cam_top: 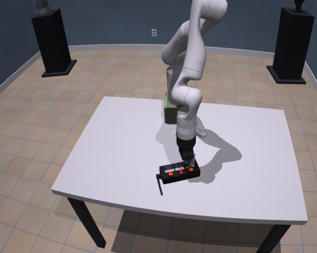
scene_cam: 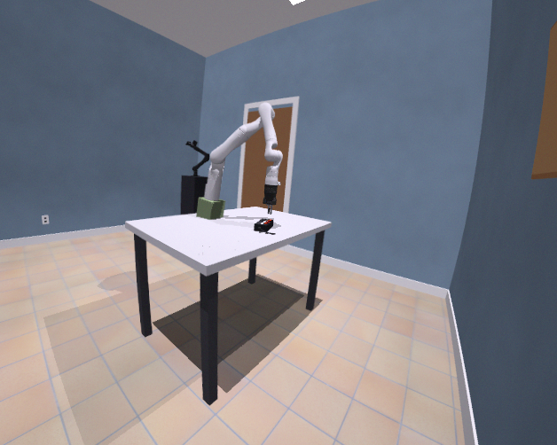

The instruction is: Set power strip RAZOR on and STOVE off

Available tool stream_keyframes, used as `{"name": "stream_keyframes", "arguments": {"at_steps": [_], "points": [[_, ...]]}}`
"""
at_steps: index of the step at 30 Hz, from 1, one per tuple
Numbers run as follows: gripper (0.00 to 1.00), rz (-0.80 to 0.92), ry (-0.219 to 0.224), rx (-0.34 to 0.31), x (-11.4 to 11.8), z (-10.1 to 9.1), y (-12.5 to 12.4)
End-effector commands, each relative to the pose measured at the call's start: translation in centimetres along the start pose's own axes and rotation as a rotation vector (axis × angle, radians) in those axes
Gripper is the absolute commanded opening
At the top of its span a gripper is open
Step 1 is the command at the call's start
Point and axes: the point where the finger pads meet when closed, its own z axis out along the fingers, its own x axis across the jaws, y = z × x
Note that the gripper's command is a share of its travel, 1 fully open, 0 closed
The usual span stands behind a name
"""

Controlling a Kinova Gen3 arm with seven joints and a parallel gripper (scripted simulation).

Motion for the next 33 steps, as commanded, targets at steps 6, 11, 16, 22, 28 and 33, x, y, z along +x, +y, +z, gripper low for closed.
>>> {"name": "stream_keyframes", "arguments": {"at_steps": [6, 11, 16, 22, 28, 33], "points": [[1.0, 0.0, 0.002, 0.0, 0.1, -1.2, 0.0], [1.0, 0.0, 0.002, 0.0, 0.1, -2.6, 0.0], [1.0, 0.0, 0.002, 0.0, 0.1, -5.6, 0.0], [1.0, 0.0, 0.002, 0.0, 0.0, -8.8, 0.0], [1.0, 0.0, 0.002, 0.0, 0.0, -9.8, 0.0], [1.0, 0.0, 0.002, 0.0, 0.0, -10.0, 0.0]]}}
